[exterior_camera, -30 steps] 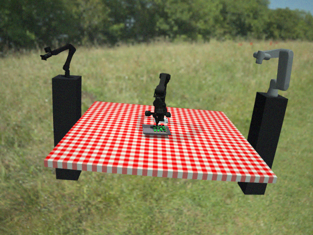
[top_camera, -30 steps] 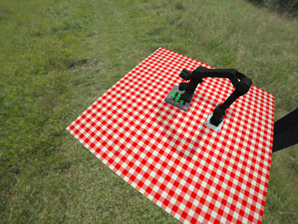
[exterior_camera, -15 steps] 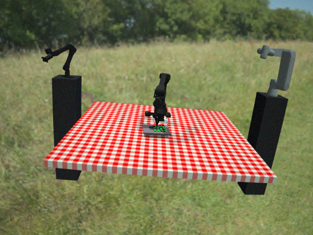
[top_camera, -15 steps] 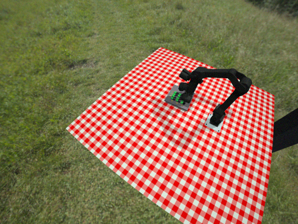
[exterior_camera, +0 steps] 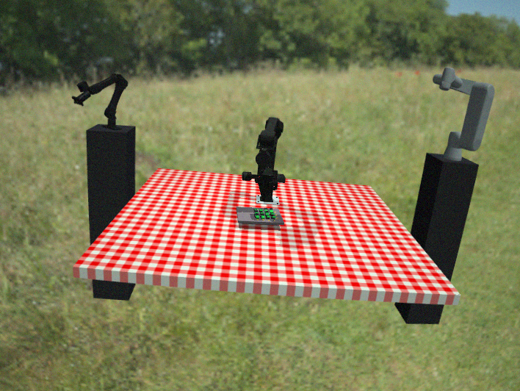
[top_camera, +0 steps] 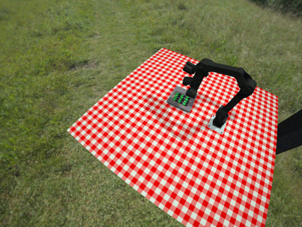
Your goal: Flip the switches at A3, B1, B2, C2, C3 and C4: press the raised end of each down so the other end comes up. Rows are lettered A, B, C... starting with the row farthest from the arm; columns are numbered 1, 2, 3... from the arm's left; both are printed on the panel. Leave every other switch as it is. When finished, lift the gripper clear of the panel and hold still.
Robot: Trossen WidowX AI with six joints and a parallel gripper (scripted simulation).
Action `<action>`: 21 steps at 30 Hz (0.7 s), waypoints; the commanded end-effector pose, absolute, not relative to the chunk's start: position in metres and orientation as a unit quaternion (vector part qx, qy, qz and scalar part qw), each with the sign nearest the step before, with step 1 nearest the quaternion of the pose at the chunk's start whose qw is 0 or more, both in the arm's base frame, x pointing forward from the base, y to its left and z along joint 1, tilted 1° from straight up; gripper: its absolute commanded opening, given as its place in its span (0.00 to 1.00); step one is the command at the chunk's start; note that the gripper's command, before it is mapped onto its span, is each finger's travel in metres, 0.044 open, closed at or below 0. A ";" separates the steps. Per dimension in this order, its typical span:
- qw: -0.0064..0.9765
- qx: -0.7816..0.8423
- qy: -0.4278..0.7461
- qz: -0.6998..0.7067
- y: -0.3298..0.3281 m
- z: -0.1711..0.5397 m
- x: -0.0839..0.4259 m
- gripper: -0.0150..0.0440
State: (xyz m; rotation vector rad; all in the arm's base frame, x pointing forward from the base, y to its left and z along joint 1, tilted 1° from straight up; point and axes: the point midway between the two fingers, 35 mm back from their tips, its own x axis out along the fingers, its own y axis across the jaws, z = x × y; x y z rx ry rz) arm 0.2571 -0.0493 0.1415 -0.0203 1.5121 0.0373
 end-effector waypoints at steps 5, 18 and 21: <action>0.725 -0.011 0.688 0.018 -0.072 0.147 0.275 0.25; 0.716 -0.011 0.697 0.017 -0.071 0.104 0.278 0.25; 0.716 -0.011 0.697 0.018 -0.071 0.102 0.278 0.25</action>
